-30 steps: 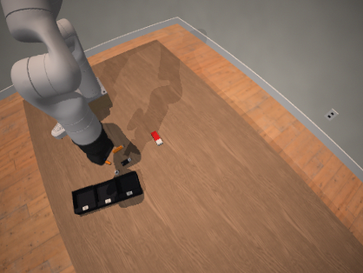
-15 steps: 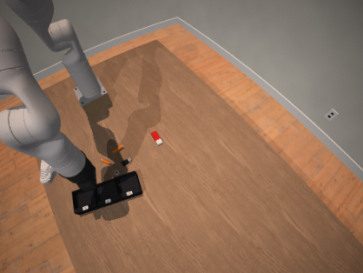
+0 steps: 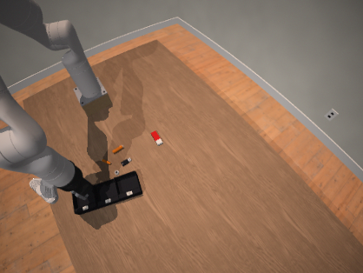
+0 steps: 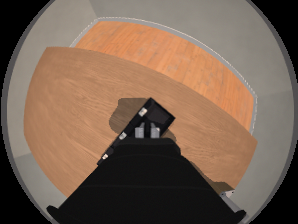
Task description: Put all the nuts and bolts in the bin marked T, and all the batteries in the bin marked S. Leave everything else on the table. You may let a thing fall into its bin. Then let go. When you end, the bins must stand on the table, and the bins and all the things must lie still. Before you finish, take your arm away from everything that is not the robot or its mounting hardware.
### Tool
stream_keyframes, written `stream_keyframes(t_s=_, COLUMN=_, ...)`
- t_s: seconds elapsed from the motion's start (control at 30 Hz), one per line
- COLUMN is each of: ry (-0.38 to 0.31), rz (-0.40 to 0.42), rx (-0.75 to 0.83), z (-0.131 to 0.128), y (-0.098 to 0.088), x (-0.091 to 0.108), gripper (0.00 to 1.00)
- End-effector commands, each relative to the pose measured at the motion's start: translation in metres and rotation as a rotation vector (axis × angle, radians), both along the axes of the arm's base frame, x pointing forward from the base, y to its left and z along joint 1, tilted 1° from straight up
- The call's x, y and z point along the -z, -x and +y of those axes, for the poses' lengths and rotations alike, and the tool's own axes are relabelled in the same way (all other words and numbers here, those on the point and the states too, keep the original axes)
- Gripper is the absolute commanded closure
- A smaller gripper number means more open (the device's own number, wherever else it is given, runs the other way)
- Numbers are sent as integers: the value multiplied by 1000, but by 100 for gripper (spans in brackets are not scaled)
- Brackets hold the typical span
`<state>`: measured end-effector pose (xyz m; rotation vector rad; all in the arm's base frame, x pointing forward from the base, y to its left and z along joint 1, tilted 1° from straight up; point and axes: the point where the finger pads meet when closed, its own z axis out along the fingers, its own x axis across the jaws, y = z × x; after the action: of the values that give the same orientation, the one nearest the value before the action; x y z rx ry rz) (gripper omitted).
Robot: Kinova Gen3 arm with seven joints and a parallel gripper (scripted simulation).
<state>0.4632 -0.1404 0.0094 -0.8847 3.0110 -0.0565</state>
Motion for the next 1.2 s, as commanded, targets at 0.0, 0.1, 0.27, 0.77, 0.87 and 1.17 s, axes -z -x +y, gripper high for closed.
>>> stream_keyframes(t_s=0.0, ry=-25, rz=5, rx=-150, z=-14, y=3, x=0, gripper=69)
stream_keyframes(t_s=0.1, ry=-23, rz=8, rx=-300, z=-14, y=3, x=0, gripper=69)
stream_keyframes(t_s=0.27, ry=-21, rz=11, rx=-449, z=-14, y=3, x=0, gripper=69)
stream_keyframes(t_s=0.77, ry=-15, rz=20, rx=-876, z=-14, y=3, x=0, gripper=69)
stream_keyframes(t_s=0.87, ry=-15, rz=20, rx=-876, z=-14, y=3, x=2, gripper=69)
stream_keyframes(t_s=1.17, ry=-15, rz=20, rx=-876, z=-14, y=3, x=26, gripper=69)
